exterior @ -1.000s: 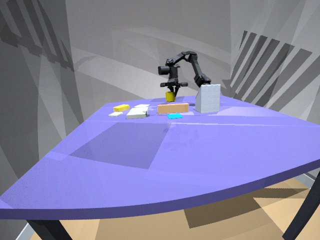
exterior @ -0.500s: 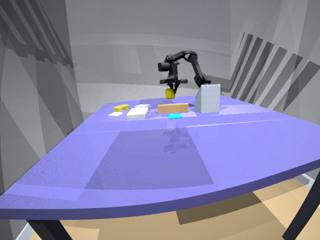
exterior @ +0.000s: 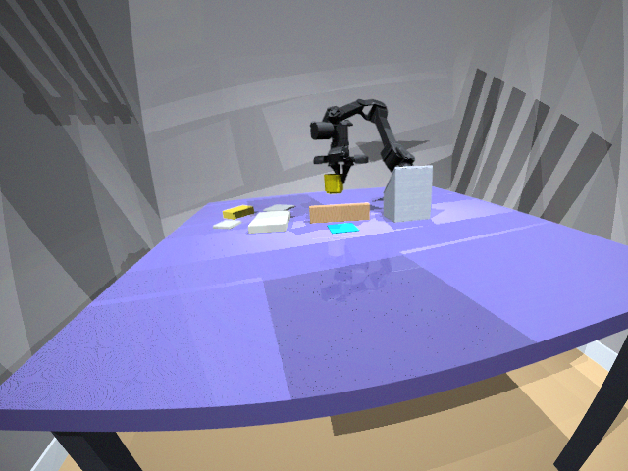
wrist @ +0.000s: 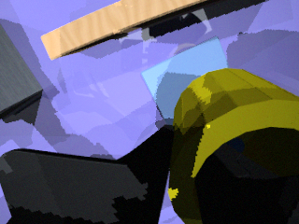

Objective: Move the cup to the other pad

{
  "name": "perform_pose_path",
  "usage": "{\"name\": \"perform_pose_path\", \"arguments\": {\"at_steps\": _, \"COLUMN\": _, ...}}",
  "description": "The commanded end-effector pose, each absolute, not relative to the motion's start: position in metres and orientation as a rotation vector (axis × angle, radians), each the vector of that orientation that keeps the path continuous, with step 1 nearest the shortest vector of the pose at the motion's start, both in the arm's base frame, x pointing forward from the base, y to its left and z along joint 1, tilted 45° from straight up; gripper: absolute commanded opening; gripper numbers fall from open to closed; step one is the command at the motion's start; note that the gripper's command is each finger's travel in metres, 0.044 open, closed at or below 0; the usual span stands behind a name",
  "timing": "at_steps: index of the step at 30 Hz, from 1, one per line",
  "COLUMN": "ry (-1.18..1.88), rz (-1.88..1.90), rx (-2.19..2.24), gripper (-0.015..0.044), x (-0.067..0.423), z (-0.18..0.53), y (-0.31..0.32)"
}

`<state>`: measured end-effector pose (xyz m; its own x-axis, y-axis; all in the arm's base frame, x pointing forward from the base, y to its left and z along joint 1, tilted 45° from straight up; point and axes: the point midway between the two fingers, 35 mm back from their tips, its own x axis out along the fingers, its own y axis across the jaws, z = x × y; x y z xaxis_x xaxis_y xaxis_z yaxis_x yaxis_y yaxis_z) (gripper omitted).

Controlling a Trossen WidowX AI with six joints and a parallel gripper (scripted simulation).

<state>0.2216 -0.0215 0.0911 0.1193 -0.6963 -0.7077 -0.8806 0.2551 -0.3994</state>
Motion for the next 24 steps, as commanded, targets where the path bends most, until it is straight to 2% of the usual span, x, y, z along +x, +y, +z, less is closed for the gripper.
{"name": "perform_pose_path", "arguments": {"at_steps": 1, "ry": 1.632, "rz": 0.261, "rx": -1.487, "gripper": 0.0000, "x": 0.222, "z": 0.085, "y": -0.016}}
{"name": "perform_pose_path", "arguments": {"at_steps": 24, "ry": 1.637, "rz": 0.263, "rx": -1.484, "gripper": 0.0000, "x": 0.225, "z": 0.056, "y": 0.018}}
